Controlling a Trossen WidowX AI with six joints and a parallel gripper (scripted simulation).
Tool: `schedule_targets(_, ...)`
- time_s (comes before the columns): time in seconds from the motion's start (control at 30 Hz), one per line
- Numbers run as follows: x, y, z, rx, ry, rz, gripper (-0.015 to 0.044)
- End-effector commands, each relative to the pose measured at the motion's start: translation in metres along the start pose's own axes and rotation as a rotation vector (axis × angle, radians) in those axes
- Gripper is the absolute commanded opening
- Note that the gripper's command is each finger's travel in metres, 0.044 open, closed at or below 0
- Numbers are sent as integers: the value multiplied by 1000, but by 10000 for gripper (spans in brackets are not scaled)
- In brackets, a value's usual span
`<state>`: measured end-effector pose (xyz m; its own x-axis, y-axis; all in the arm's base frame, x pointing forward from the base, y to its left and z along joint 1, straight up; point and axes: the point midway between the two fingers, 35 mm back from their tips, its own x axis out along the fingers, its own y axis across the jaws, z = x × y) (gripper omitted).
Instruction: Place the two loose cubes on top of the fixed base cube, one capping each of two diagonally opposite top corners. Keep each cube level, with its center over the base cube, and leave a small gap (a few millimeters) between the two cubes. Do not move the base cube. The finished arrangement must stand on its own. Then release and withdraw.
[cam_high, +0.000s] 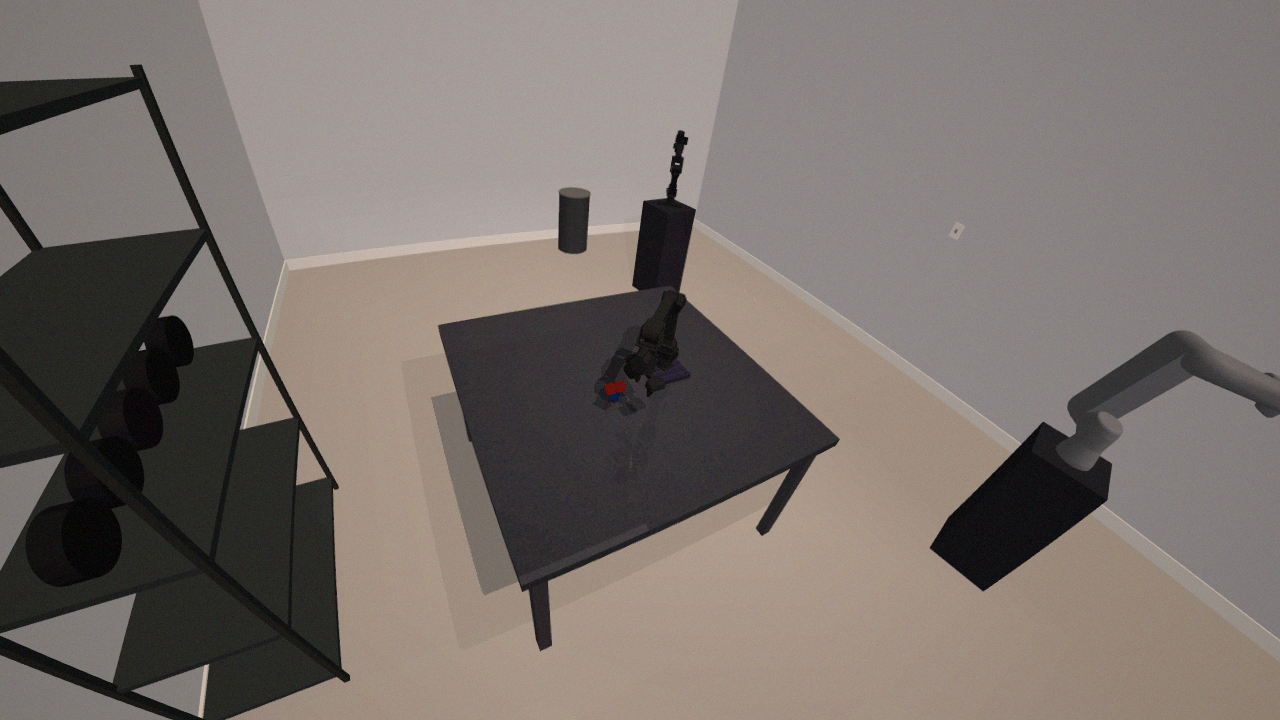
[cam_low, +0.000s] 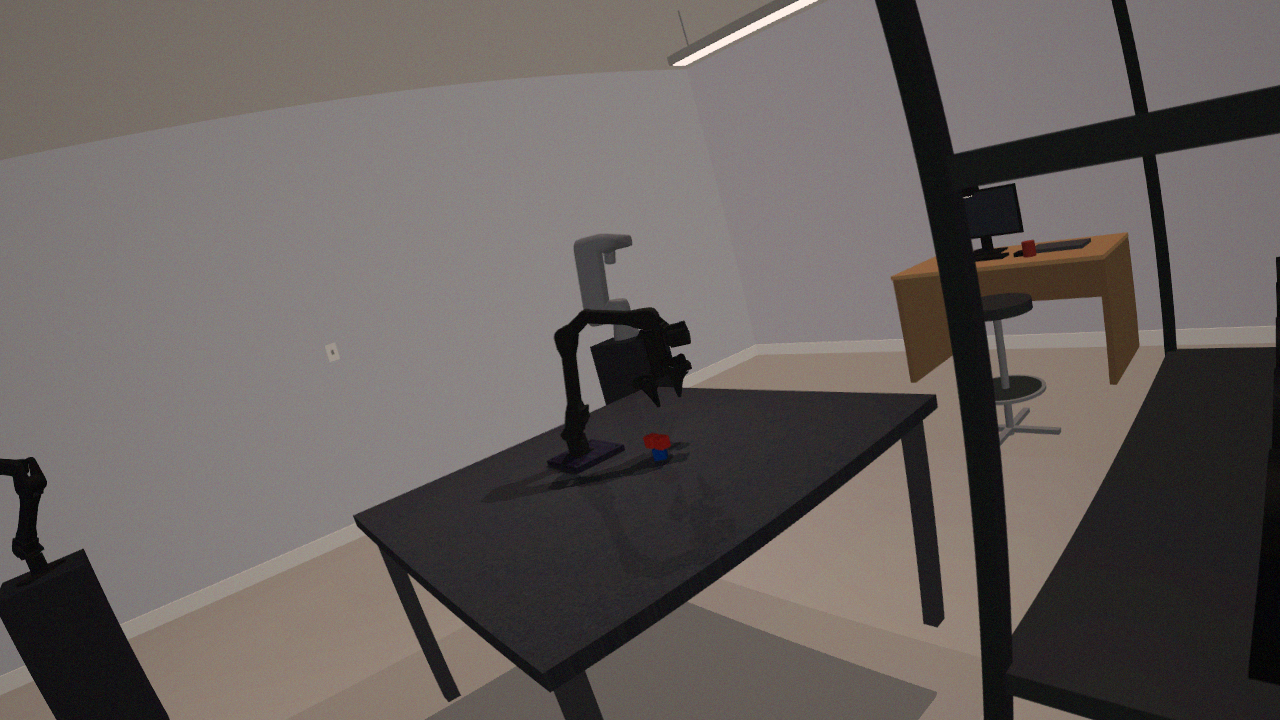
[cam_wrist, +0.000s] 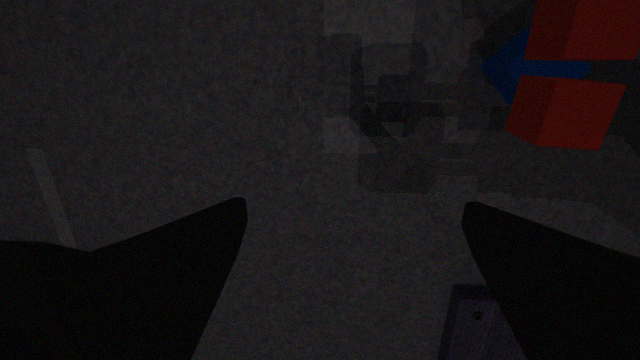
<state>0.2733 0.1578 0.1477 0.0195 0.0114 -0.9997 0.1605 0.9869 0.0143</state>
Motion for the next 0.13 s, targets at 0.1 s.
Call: schedule_targets(0.1,-1,0,-2,18,0,0,400)
